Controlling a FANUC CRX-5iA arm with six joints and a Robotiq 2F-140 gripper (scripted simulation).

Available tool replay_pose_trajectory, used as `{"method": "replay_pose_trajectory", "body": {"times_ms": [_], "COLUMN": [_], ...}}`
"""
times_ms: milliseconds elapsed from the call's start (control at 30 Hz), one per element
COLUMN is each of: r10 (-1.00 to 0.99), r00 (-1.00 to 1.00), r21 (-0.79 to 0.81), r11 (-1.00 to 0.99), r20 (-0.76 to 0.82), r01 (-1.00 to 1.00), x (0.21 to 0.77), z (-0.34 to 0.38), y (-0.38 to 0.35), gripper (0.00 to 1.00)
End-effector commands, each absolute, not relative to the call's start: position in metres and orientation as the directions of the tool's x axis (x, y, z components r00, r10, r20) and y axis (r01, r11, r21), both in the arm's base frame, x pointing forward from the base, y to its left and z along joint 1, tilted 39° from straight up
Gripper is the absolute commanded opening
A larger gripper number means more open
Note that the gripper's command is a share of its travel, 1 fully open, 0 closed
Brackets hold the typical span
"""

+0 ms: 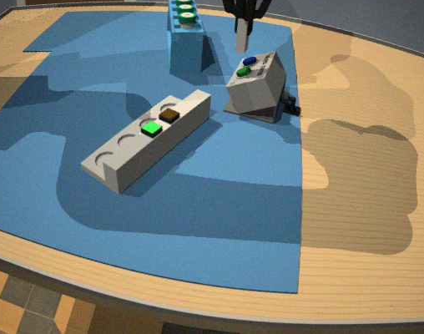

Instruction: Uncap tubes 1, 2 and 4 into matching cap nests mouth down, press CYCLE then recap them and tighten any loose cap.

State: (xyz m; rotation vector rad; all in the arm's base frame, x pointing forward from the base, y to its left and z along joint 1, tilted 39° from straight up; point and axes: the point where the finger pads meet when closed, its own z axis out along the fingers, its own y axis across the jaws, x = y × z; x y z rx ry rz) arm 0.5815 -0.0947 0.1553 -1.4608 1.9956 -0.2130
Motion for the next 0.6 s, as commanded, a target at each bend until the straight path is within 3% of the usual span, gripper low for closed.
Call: {"method": "replay_pose_trajectory", "body": {"times_ms": [0,567], "r10": [-0.898,-0.898], "r00": [-0.165,-0.165], "r21": [-0.481,-0.481], "r11": [0.364,0.364], "r20": [-0.408,-0.408], "r01": [-0.797,-0.797], "x": [0.591,0.601], "z": [0.152,0.138], "y": [-0.101,-0.096], "gripper": [0.0,0.0]}}
